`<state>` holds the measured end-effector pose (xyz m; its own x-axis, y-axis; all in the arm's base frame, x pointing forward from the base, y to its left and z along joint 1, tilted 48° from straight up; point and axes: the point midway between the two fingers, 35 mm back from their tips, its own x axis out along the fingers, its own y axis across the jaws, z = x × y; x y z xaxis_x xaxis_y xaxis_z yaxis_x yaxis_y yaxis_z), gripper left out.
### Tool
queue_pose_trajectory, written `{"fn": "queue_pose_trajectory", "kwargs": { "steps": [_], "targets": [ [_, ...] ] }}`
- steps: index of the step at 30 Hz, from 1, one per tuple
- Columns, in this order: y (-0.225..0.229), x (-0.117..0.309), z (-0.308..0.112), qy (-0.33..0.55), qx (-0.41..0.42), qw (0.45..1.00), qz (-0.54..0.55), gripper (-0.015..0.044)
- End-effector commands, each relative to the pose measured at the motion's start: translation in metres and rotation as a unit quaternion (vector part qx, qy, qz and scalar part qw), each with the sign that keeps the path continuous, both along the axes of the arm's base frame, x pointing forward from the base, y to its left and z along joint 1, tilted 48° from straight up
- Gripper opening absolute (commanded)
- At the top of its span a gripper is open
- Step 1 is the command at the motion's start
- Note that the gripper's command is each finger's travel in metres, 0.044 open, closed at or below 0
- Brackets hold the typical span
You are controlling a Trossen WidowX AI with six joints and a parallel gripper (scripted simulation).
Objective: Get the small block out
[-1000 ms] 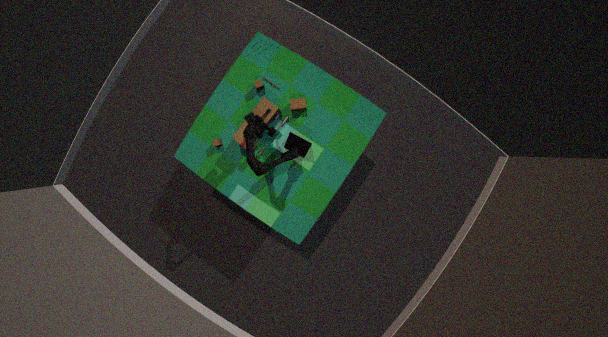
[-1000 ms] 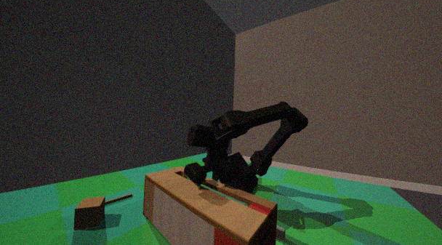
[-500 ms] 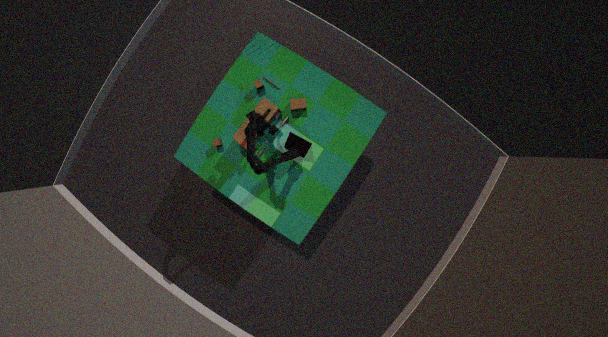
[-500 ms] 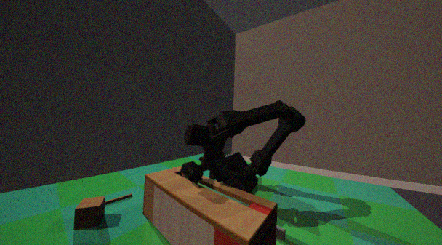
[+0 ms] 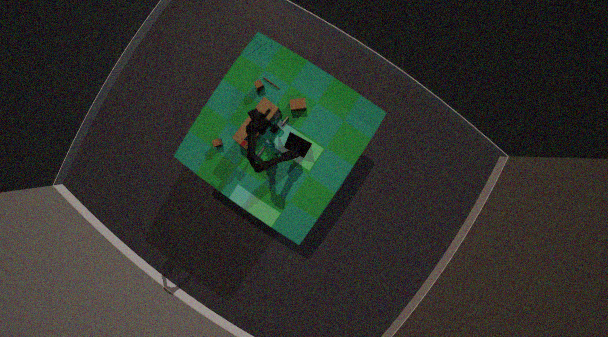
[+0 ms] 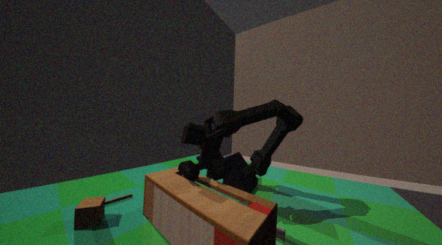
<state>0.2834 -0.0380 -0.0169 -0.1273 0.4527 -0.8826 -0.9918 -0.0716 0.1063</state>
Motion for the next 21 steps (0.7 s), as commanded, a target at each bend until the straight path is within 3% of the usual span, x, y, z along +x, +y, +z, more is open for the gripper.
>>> {"fn": "queue_pose_trajectory", "kwargs": {
  "steps": [1, 21],
  "targets": [
    [-0.004, 0.000, -0.005, 0.001, -0.001, 1.000, 0.001, 0.0400],
    [-0.018, -0.001, -0.020, 0.001, -0.001, 1.000, 0.001, 0.0400]
  ]
}}
